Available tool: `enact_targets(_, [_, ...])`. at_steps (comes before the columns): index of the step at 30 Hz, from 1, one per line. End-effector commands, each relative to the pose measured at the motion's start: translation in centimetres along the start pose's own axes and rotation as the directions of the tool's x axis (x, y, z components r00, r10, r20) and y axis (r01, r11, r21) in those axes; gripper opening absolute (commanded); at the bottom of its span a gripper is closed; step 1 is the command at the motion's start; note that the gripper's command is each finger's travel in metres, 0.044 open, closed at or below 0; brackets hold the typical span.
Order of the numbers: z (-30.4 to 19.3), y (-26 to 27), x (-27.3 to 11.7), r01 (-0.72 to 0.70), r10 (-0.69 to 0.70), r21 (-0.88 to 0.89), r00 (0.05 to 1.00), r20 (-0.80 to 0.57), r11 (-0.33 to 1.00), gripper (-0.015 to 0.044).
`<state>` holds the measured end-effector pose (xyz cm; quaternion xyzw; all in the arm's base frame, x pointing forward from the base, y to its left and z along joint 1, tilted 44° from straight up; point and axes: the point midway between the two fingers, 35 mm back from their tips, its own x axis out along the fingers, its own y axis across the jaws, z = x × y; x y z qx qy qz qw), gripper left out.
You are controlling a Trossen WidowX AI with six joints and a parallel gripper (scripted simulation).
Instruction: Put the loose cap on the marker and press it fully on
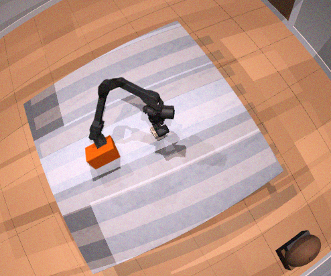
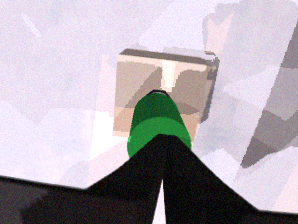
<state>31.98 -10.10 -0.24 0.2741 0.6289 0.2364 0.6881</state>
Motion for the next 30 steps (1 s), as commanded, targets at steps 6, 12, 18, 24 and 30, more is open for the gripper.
enact_targets(6, [0.4, -0.3, -5.8, 0.004, -0.004, 0.001, 1.0, 0.0, 1.0, 0.0])
enact_targets(12, [0.1, -0.1, -9.0, 0.003, -0.003, 0.001, 1.0, -0.001, 1.0, 0.0])
enact_targets(18, [0.1, -0.1, -9.0, 0.003, -0.003, 0.001, 1.0, -0.001, 1.0, 0.0157])
enact_targets(24, [0.1, -0.1, -9.0, 0.003, -0.003, 0.001, 1.0, -0.001, 1.0, 0.0315])
enact_targets(30, [0.1, -0.1, -9.0, 0.003, -0.003, 0.001, 1.0, -0.001, 1.0, 0.044])
